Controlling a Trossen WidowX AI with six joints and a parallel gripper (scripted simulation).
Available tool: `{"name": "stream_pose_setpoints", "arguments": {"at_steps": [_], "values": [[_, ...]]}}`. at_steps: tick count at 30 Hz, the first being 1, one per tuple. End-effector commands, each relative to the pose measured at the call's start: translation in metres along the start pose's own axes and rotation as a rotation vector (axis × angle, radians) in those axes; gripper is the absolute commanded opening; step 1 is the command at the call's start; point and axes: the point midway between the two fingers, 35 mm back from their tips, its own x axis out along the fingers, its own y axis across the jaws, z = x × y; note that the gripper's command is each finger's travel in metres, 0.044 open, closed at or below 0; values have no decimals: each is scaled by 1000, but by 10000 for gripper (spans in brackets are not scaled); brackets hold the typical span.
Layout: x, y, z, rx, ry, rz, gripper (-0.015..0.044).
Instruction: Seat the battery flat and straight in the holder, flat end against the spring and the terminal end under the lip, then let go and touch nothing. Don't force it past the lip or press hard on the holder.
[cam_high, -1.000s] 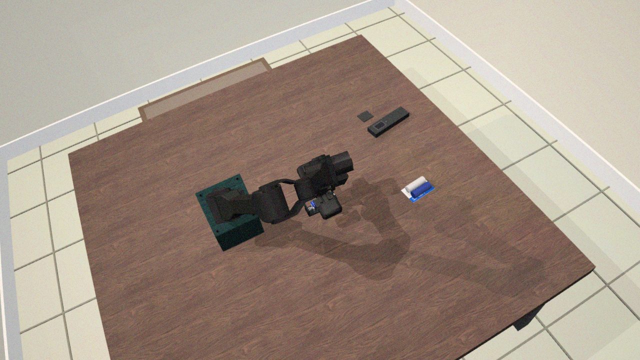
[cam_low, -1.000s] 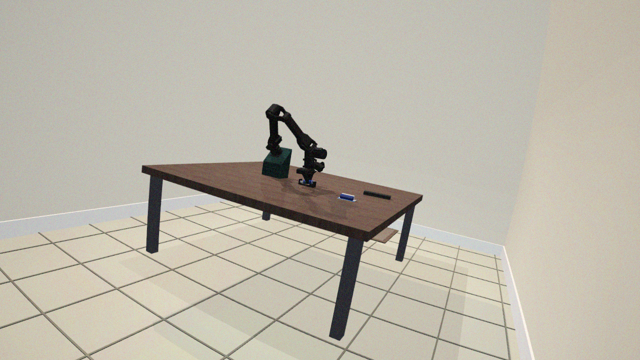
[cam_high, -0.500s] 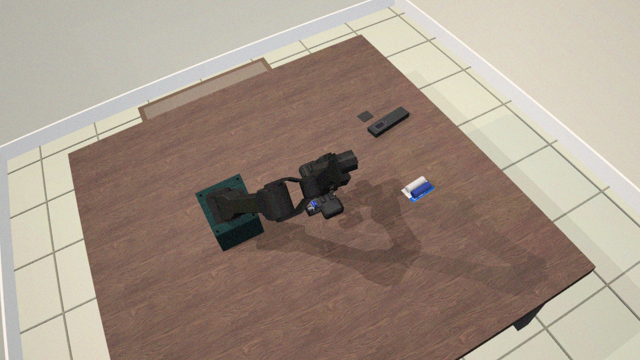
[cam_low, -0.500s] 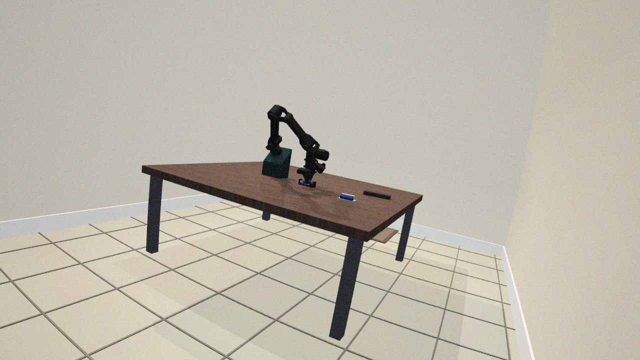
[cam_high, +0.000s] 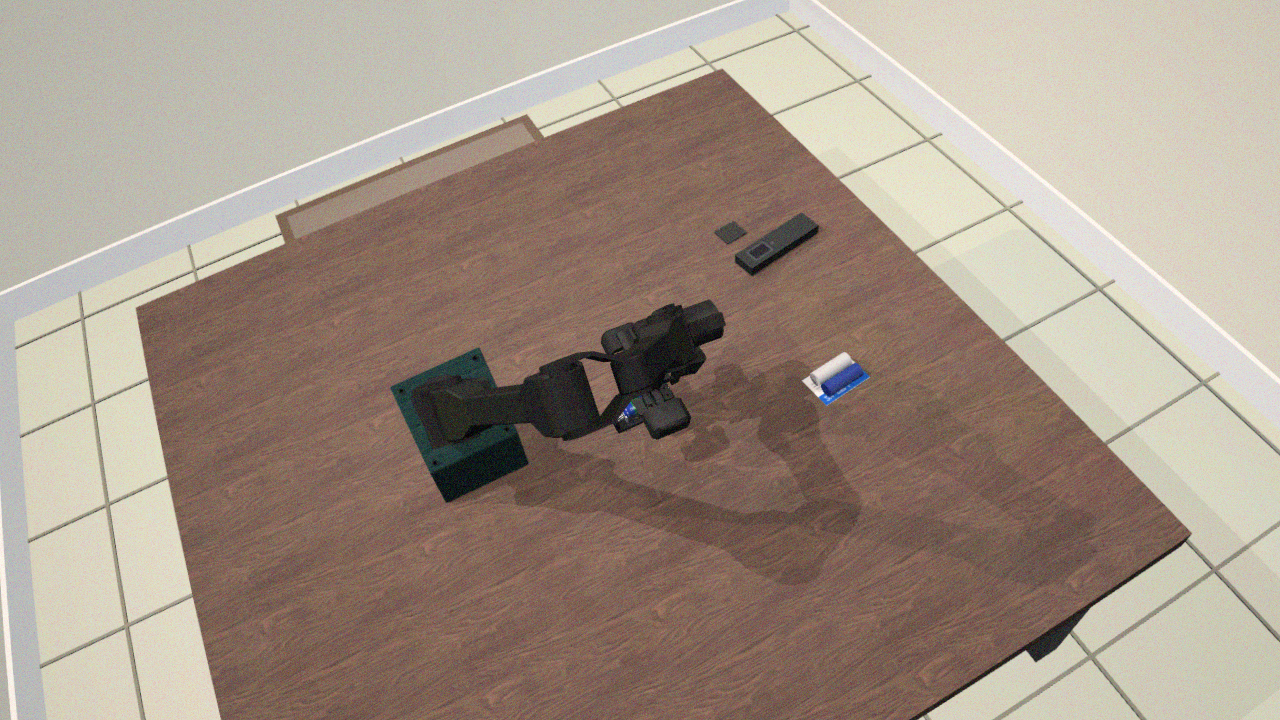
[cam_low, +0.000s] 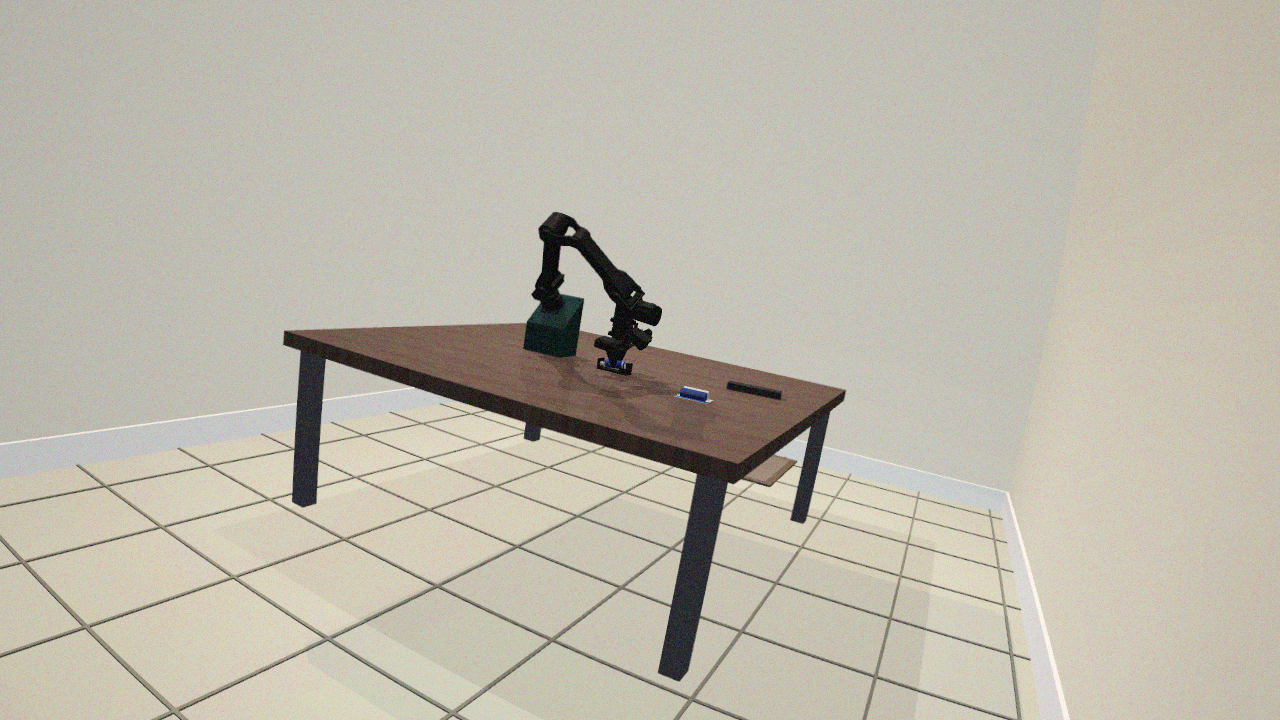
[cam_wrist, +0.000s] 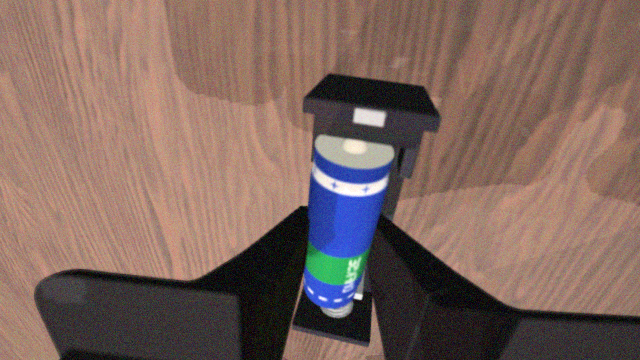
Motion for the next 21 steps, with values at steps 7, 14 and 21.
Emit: {"name": "stream_pose_setpoints", "arguments": {"at_steps": [7,14,21], "values": [[5,-3,-6,-1,78,-1,77],[5,-4,-5,0,111,1,77],[5,-5,-2,2,130,3,77]]}}
